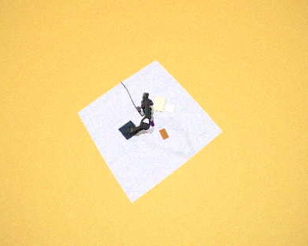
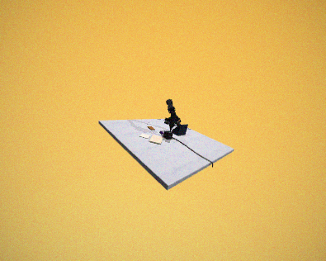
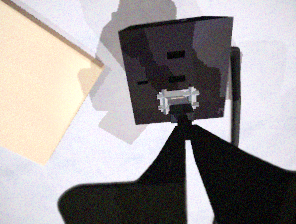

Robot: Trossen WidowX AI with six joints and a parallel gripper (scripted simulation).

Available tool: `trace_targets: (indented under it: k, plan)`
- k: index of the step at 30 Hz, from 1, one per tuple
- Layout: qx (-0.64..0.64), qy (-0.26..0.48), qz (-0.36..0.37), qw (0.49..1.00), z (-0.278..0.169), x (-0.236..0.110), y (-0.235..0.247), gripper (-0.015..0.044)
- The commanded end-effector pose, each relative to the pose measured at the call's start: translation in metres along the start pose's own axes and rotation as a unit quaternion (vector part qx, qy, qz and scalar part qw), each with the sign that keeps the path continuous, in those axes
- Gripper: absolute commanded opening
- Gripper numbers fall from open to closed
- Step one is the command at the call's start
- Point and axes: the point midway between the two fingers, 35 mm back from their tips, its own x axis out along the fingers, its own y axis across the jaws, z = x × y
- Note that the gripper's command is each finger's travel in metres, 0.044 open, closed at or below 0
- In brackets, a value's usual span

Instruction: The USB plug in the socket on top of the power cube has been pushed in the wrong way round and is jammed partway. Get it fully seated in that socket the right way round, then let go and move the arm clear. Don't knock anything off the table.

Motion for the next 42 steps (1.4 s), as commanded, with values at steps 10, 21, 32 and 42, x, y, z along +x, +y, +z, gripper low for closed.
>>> trace_targets:
  k: [10, 21, 32, 42]
  plan:
    - [-0.002, -0.001, 0.0, 1.0, 0.0003, 0.0023, 0.0001, 0.0]
    - [-0.002, -0.001, 0.0, 1.0, 0.0004, 0.0036, 0.0001, 0.0]
    - [-0.002, -0.001, 0.0, 1.0, 0.0006, 0.005, 0.0001, 0.0]
    - [-0.002, -0.001, 0.0, 1.0, 0.0007, 0.0062, 0.0001, 0.0]
